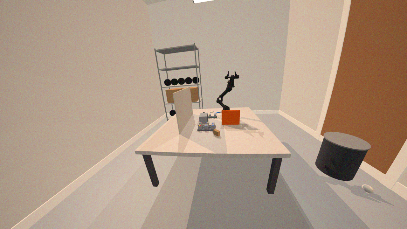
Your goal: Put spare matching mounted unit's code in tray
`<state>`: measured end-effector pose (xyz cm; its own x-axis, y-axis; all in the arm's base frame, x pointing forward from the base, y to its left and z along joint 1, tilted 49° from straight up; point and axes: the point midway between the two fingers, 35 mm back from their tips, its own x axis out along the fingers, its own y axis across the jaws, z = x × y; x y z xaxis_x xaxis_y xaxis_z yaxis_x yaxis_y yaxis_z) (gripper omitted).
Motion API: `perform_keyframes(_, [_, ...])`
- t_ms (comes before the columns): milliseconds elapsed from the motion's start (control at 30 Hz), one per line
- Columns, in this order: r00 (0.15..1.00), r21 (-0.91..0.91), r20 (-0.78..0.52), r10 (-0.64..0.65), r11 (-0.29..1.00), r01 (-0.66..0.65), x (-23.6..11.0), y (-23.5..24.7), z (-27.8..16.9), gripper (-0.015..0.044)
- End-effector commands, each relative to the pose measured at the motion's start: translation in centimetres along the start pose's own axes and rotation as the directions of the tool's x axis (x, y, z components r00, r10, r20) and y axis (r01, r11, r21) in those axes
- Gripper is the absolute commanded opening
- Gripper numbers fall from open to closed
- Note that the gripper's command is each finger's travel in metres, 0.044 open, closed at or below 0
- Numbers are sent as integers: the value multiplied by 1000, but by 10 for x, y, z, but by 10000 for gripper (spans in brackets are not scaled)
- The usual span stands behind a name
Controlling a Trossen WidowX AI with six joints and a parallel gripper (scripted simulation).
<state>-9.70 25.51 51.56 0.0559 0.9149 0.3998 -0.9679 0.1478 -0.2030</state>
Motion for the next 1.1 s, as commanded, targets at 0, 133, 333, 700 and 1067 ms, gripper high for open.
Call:
perform_keyframes(0, [1000,0,0,0,1000,0,0,0,0,426])
perform_keyframes(133, [1000,0,0,0,1000,0,0,0,0,440])
perform_keyframes(333, [995,-41,-79,-61,998,58,21,-5,-30,440])
perform_keyframes(700, [861,-226,-441,-253,960,166,79,-41,-154,440])
perform_keyframes(1067, [572,-355,-661,-485,874,331,83,-135,-268,440])
